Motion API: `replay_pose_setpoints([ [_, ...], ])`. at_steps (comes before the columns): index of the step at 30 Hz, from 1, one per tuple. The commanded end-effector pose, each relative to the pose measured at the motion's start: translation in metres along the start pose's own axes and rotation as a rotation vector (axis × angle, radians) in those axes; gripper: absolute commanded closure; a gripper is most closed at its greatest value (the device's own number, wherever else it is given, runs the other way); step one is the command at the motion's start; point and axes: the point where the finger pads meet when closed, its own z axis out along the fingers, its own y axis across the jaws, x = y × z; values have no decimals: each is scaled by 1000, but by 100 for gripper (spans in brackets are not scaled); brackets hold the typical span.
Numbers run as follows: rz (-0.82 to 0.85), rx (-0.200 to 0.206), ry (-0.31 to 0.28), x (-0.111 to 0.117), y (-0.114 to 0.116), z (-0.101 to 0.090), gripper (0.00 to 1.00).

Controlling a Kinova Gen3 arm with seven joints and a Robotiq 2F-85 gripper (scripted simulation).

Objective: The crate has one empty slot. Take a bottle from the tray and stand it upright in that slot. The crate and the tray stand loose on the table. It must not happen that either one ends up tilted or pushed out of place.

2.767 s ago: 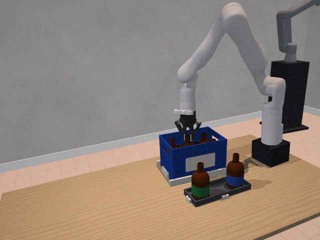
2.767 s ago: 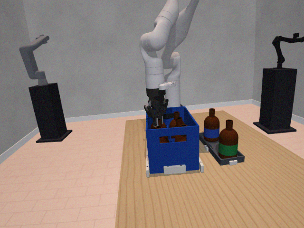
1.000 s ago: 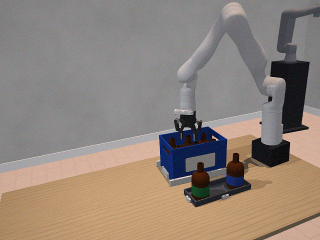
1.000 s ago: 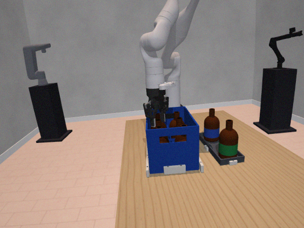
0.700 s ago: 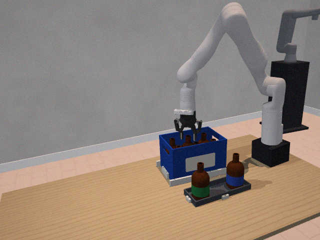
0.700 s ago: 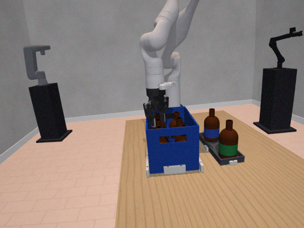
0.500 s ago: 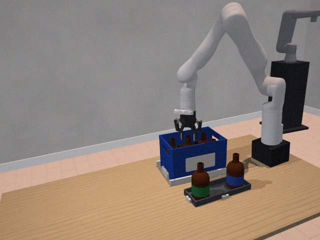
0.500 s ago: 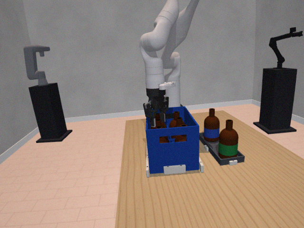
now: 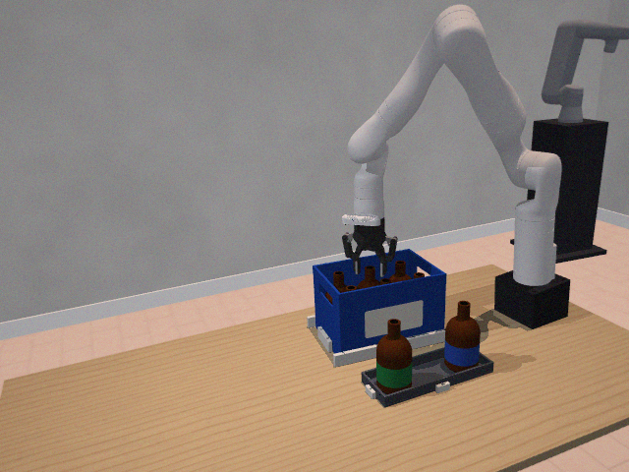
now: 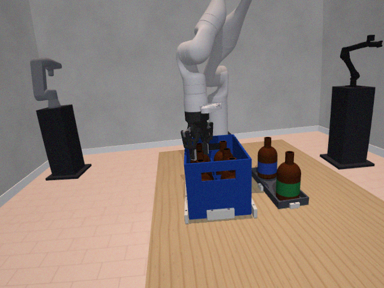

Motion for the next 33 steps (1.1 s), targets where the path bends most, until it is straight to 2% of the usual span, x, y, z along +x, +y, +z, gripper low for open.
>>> replay_pose_setpoints([
  [1,0,-1,1,0,0,-1,36],
  [14,0,-1,1,0,0,-9,36],
  [33,0,-1,1,0,0,-49,36],
])
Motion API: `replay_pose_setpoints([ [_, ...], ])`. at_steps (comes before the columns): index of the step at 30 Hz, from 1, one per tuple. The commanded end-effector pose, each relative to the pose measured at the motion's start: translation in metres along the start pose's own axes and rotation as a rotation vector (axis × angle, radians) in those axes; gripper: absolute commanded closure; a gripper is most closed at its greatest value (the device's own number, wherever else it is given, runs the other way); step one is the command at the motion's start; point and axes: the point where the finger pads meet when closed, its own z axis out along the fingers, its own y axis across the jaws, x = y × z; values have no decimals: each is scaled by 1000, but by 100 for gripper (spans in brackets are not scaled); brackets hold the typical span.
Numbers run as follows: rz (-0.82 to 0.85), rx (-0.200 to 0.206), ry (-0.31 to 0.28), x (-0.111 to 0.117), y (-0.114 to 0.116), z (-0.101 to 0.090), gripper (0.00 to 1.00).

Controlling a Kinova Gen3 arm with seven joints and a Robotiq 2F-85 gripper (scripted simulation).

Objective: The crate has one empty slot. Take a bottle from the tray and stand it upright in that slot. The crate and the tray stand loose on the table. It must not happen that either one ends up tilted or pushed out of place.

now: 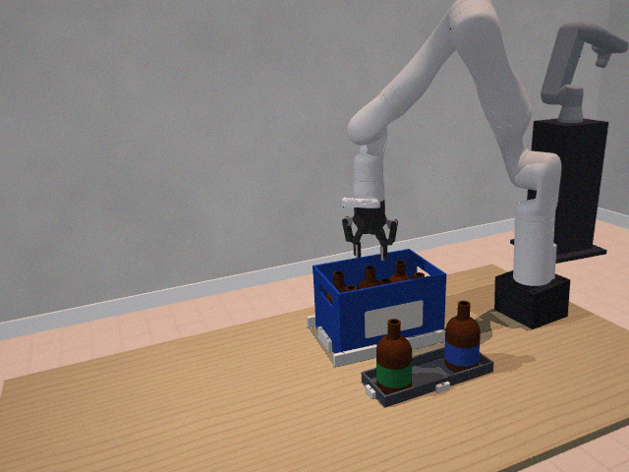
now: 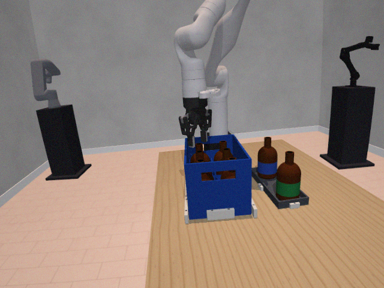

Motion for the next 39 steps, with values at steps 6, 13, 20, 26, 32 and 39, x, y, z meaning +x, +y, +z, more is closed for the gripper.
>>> replay_pose_setpoints([
  [6,-6,-7,9,4,1,-21,36],
  [13,-6,-7,9,4,1,-33,36],
  [20,-6,-7,9,4,1,-40,36],
  [26,-6,-7,9,4,1,-43,36],
  [32,-6,-7,9,4,1,-43,36],
  [39,-6,-7,9,4,1,-43,100],
])
